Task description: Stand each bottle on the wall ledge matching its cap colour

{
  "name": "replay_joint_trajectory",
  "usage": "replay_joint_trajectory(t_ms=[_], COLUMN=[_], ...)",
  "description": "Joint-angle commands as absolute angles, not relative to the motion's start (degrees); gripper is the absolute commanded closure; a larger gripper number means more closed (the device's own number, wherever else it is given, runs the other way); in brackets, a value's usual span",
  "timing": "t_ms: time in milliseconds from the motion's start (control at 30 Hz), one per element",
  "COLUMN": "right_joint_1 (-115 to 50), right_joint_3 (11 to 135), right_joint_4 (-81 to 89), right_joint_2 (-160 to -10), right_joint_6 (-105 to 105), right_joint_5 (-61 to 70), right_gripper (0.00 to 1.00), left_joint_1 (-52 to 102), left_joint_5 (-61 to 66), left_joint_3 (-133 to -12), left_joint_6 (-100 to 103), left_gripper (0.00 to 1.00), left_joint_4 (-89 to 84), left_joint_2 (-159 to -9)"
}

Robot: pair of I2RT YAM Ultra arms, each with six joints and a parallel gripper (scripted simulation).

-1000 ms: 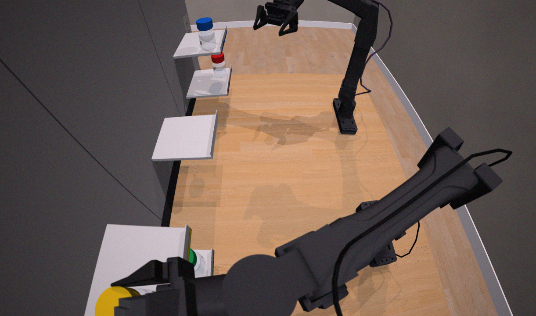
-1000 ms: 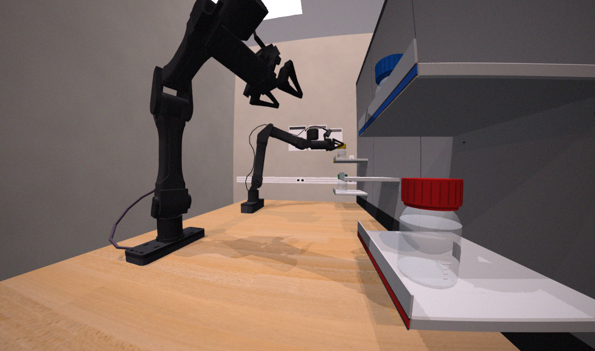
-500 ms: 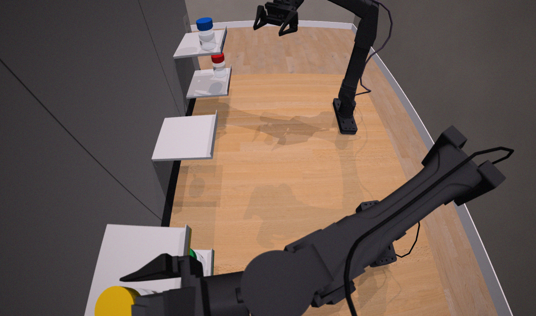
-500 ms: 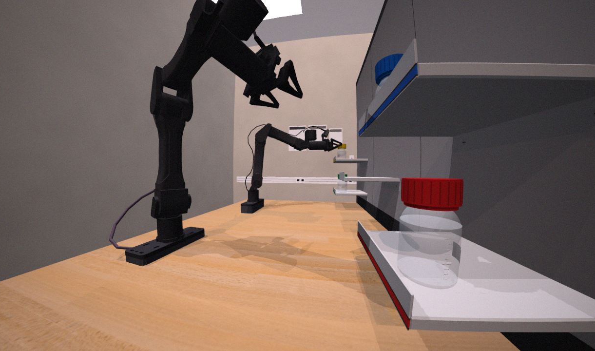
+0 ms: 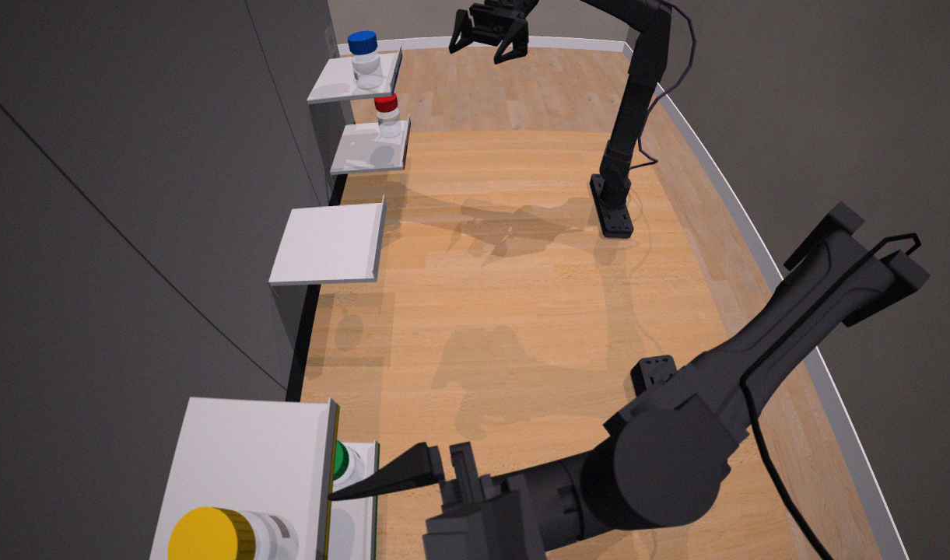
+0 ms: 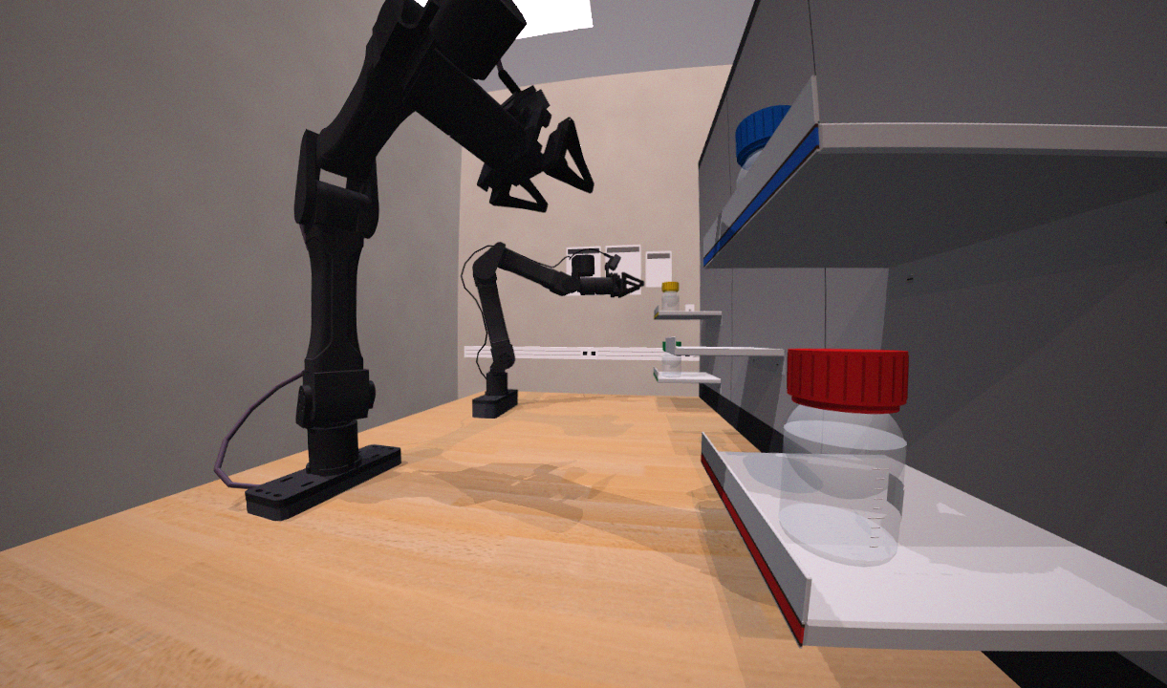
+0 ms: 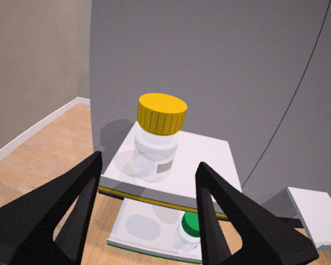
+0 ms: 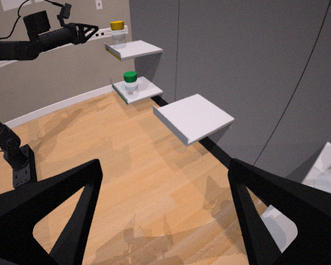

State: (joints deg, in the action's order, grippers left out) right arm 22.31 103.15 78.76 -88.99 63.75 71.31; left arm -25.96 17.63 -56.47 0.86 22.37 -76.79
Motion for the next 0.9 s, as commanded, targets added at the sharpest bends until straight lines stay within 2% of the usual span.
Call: replay_joint_trajectory(t_ms=[0, 200, 267, 300, 567, 867], right_joint_1=[22.5, 22.5, 22.5, 22.5, 22.5, 22.5], right_joint_3=[104.2, 104.2, 104.2, 104.2, 104.2, 104.2], right_joint_4=[79.9, 79.9, 79.9, 79.9, 79.9, 79.9], right_joint_2=[-88.9, -88.9, -88.9, -88.9, -88.9, -88.9], right_joint_6=[64.2, 64.2, 64.2, 64.2, 64.2, 64.2], right_joint_5=[72.4, 72.4, 72.4, 72.4, 72.4, 72.4], right_gripper=[0.11, 0.11, 0.11, 0.11, 0.11, 0.11], left_joint_1=[-26.7, -26.6, -26.8, -26.9, -28.5, -31.4], left_joint_5=[19.7, 19.8, 20.4, 20.6, 21.8, 22.9], left_joint_3=[-54.6, -54.7, -54.7, -54.8, -59.2, -71.8], left_joint_6=[0.9, 0.3, -0.1, -0.7, -5.9, -12.2], left_gripper=[0.3, 0.3, 0.07, 0.0, 0.0, 0.0], left_joint_4=[20.5, 21.0, 19.0, 17.5, 3.9, -13.2], left_joint_2=[-74.0, -72.9, -72.8, -72.1, -67.8, -64.5])
